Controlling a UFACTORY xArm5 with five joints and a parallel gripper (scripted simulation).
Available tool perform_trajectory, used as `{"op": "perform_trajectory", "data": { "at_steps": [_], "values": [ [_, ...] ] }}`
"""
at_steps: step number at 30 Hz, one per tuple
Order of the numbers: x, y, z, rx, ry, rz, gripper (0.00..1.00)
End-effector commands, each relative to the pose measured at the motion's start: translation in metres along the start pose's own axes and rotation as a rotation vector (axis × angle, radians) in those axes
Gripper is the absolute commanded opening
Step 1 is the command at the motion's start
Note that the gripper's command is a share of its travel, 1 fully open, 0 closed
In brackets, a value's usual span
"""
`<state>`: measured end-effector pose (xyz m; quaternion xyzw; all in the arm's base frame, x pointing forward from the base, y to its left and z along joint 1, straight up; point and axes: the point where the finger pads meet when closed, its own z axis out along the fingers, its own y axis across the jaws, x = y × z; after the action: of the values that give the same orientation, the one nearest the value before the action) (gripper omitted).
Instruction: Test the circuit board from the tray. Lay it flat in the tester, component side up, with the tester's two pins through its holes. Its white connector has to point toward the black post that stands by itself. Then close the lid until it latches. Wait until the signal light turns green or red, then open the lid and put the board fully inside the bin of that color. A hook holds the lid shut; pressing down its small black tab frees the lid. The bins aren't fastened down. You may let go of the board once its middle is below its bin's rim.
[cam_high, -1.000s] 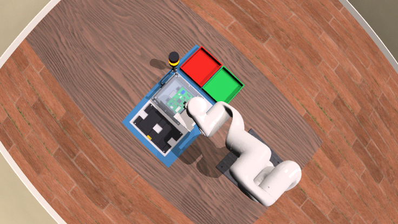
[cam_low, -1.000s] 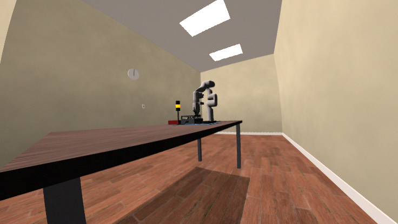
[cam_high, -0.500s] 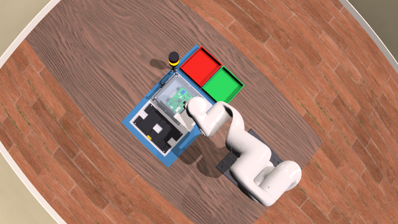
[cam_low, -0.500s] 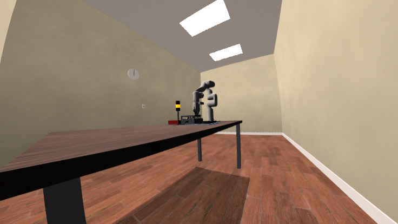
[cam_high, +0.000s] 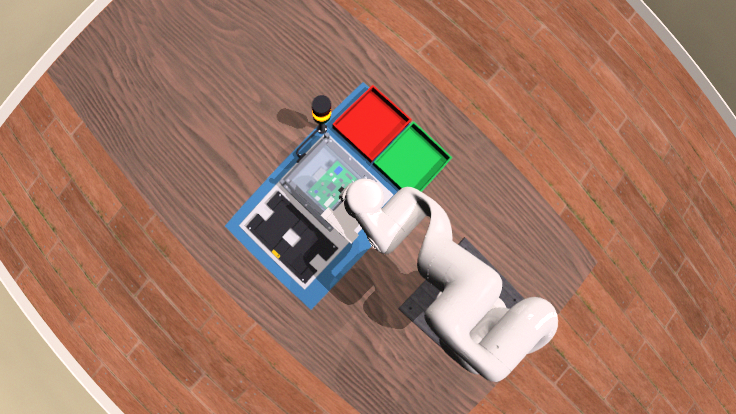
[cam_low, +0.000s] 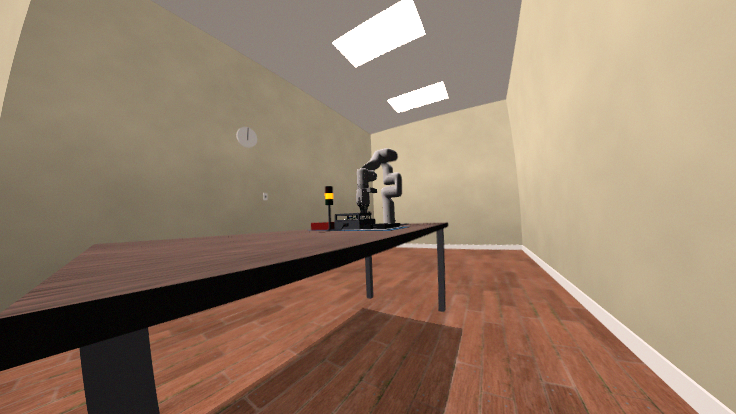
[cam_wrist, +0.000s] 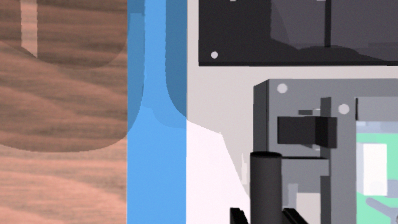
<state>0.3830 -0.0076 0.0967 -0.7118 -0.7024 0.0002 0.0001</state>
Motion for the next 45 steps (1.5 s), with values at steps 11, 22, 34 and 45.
{"op": "perform_trajectory", "data": {
  "at_steps": [11,22,34,45],
  "values": [
    [0.000,0.001,-0.043,-0.004,0.000,0.000,0.24],
    [-0.001,0.001,-0.085,-0.004,0.000,0.000,0.24],
    [-0.001,0.001,-0.099,-0.004,0.000,0.000,1.00],
    [-0.001,0.001,-0.099,-0.004,0.000,0.000,1.00]
  ]
}}
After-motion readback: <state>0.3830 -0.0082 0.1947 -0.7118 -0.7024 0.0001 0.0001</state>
